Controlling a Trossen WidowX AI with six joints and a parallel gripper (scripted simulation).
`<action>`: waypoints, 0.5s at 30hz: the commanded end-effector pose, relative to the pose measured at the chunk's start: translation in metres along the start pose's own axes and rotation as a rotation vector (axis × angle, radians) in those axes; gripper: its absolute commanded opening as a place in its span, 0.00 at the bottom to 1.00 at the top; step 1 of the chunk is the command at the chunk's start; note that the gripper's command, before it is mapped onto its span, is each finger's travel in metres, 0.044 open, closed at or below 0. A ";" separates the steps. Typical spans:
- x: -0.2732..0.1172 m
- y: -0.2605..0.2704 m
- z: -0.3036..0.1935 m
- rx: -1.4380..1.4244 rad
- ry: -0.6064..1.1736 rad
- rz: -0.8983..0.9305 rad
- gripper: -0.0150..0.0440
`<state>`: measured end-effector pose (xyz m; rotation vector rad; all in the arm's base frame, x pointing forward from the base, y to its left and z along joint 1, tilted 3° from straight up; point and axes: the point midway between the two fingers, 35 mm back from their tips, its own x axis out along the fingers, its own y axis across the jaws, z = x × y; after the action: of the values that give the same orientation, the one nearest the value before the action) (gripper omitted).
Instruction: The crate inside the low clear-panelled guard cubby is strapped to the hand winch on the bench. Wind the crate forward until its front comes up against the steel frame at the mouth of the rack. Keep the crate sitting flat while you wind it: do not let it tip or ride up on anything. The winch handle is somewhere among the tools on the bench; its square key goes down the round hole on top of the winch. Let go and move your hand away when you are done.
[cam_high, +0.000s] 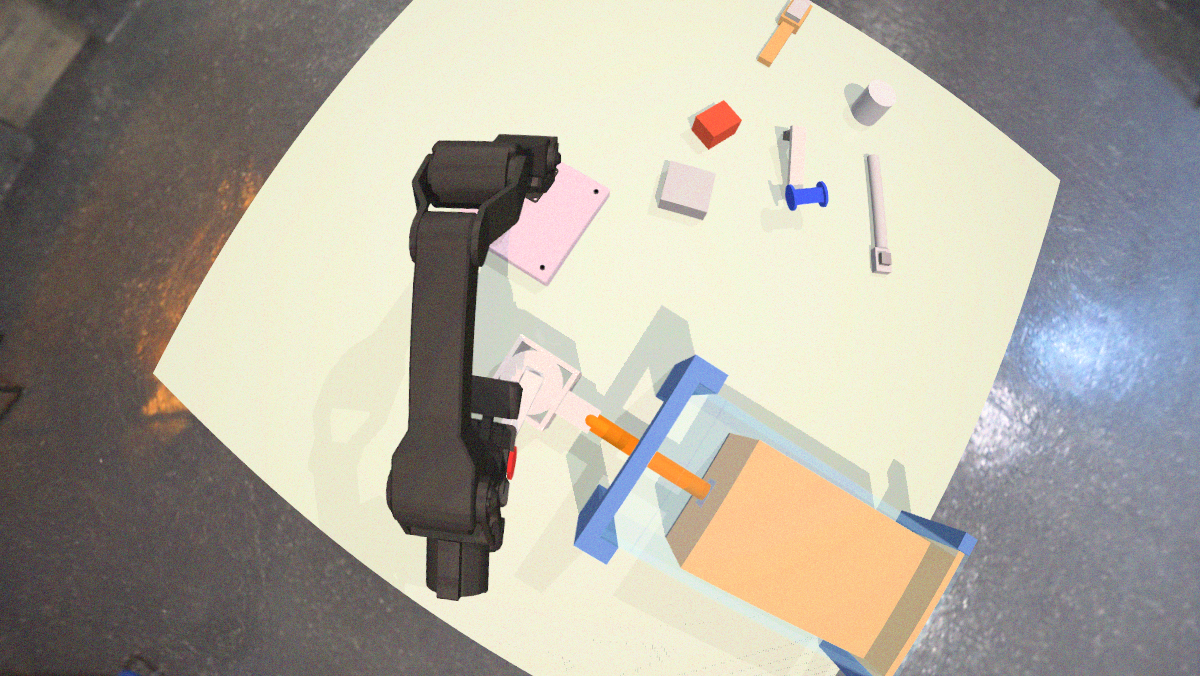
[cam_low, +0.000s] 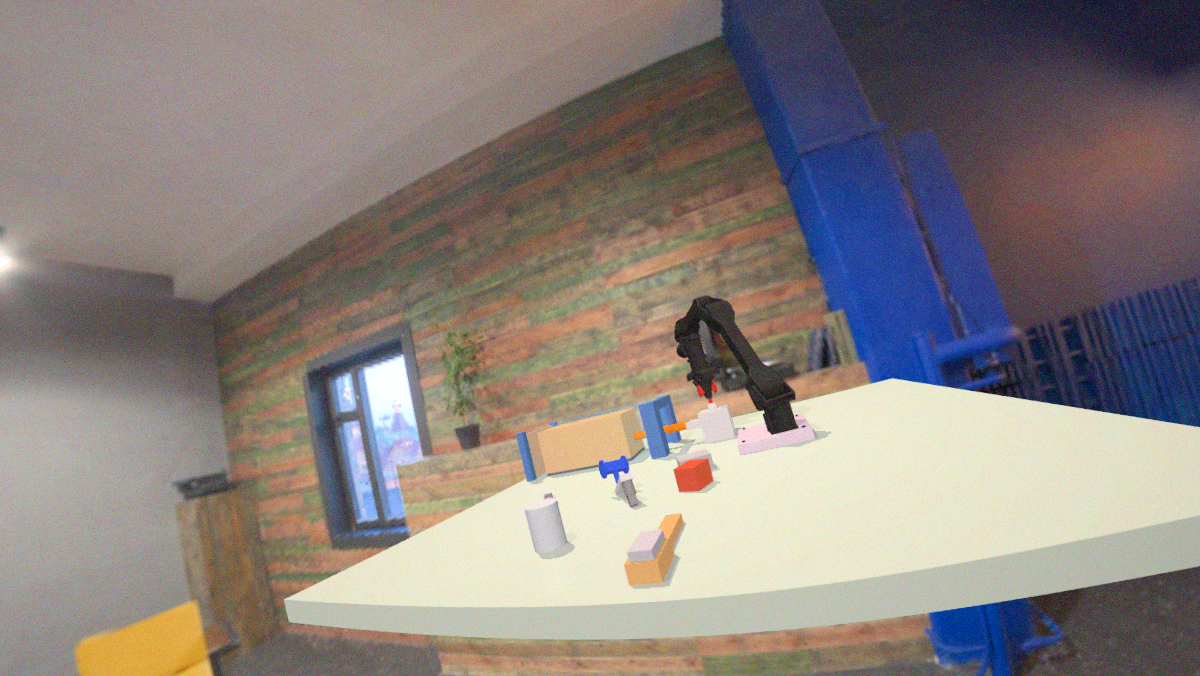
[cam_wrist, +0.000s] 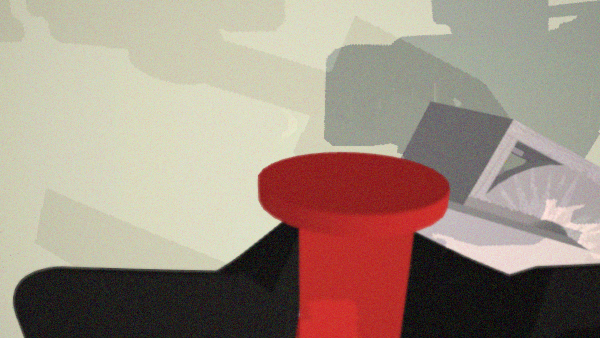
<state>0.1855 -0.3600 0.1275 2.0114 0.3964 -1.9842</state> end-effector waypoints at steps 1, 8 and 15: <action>0.001 0.003 -0.022 -0.028 0.032 0.006 0.25; 0.001 0.003 -0.029 -0.028 0.033 0.006 0.25; 0.000 0.002 -0.037 -0.028 0.034 0.006 0.25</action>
<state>0.2011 -0.3566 0.1283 2.0122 0.3894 -1.9781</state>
